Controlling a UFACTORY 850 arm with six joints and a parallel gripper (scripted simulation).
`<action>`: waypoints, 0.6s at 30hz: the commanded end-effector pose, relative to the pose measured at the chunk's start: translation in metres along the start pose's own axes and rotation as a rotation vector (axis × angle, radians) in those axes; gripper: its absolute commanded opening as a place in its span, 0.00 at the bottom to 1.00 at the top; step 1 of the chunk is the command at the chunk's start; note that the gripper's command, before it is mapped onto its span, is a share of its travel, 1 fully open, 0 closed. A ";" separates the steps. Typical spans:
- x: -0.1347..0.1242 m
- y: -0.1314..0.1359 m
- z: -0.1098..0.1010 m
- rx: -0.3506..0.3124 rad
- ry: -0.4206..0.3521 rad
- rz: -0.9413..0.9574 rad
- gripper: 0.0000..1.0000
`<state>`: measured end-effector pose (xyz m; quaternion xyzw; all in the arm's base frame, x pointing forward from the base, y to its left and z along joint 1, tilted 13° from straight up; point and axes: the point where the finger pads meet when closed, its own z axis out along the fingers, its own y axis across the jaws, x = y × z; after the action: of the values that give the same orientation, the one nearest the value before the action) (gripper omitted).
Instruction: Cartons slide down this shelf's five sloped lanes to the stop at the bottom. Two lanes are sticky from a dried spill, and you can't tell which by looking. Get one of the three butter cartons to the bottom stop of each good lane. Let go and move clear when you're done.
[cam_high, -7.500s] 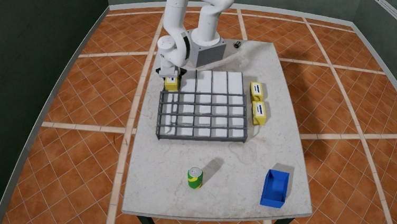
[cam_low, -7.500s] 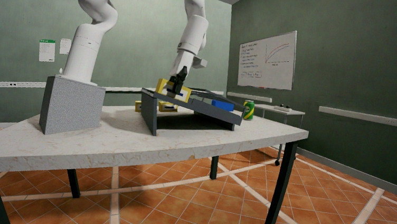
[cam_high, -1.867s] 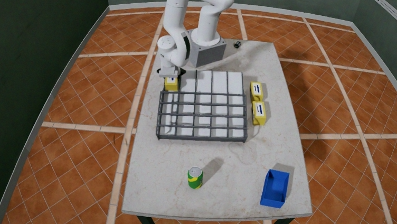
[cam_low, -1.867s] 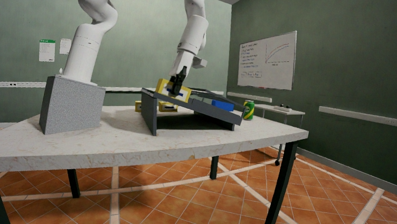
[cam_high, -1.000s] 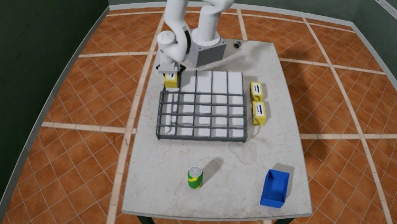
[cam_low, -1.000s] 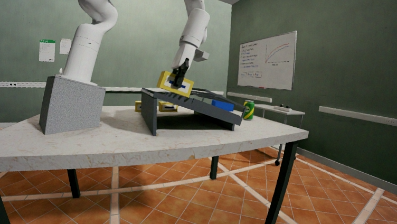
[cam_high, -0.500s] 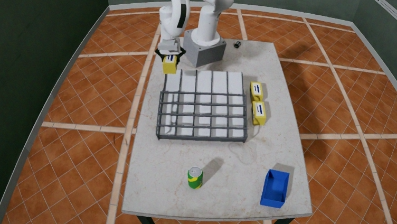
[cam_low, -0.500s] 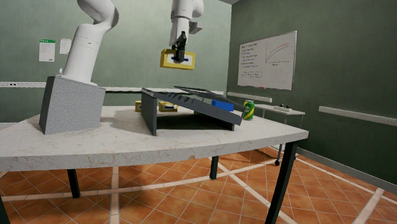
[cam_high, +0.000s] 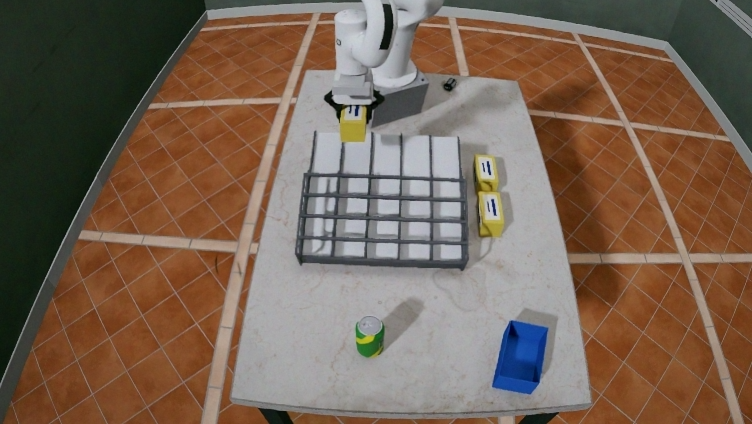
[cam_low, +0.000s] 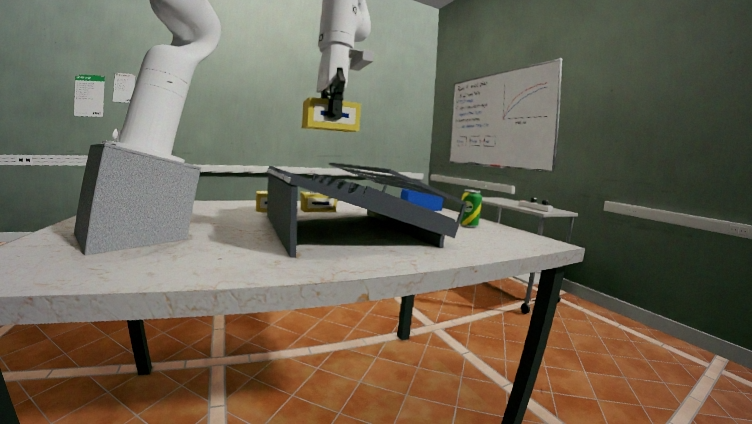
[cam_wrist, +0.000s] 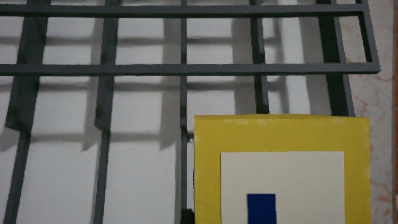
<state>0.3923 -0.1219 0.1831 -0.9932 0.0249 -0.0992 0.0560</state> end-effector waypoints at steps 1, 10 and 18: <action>0.001 -0.001 -0.001 -0.002 0.000 0.000 0.00; 0.000 -0.001 0.015 0.000 0.002 -0.001 0.00; 0.000 -0.001 0.015 0.000 0.002 -0.001 0.00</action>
<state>0.3949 -0.1195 0.1682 -0.9931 0.0247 -0.0996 0.0562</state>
